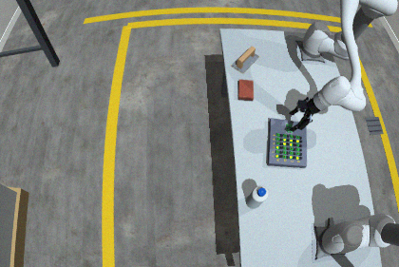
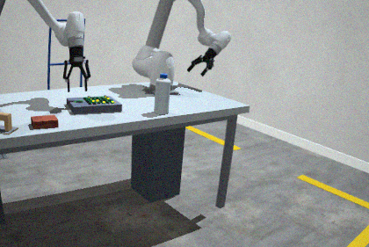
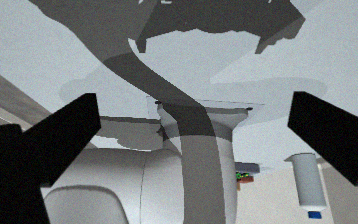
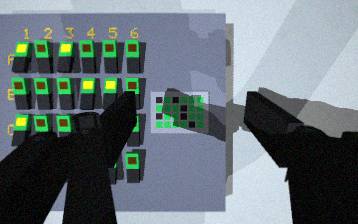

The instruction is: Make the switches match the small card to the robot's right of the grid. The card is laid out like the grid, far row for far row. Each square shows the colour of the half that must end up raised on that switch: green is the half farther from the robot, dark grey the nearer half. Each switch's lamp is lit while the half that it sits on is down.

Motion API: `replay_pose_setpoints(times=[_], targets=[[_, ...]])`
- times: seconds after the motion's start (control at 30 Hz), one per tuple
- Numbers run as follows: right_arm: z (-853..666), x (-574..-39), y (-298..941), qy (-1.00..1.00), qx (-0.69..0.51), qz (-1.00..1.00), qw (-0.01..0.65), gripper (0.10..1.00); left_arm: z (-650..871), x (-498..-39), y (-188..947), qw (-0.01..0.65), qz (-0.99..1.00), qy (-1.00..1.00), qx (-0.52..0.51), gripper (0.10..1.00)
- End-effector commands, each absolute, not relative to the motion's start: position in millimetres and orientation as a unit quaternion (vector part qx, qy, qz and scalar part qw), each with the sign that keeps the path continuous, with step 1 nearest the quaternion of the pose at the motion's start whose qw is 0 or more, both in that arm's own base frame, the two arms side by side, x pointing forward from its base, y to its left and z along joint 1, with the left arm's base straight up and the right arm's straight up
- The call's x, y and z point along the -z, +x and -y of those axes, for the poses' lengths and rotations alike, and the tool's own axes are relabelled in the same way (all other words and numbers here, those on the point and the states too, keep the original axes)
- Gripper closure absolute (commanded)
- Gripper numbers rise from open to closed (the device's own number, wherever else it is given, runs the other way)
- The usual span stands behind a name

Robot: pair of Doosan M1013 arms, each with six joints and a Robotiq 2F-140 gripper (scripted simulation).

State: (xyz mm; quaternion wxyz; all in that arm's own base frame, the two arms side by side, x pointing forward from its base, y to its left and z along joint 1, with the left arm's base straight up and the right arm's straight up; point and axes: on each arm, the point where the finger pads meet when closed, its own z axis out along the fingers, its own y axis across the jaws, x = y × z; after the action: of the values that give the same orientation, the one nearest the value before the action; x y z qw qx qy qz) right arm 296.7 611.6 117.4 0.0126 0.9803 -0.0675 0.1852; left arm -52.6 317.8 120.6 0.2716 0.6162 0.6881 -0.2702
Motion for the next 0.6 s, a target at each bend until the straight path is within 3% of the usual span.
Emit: replay_pose_setpoints(times=[0.0, 0.57], targets=[[-612.3, -118.4, 296.8, 0.98, -0.185, 0.07, 0.012, 0.999, -318.1, -121.0, -52.7, 0.271, -0.688, 0.616, 0.27, 0.098], [-617.8, -123.7, 297.4, 0.976, -0.18, 0.121, 0.003, 0.999, -318.1, -121.0, -52.7, 0.271, -0.688, 0.616, 0.27, 0.098]])
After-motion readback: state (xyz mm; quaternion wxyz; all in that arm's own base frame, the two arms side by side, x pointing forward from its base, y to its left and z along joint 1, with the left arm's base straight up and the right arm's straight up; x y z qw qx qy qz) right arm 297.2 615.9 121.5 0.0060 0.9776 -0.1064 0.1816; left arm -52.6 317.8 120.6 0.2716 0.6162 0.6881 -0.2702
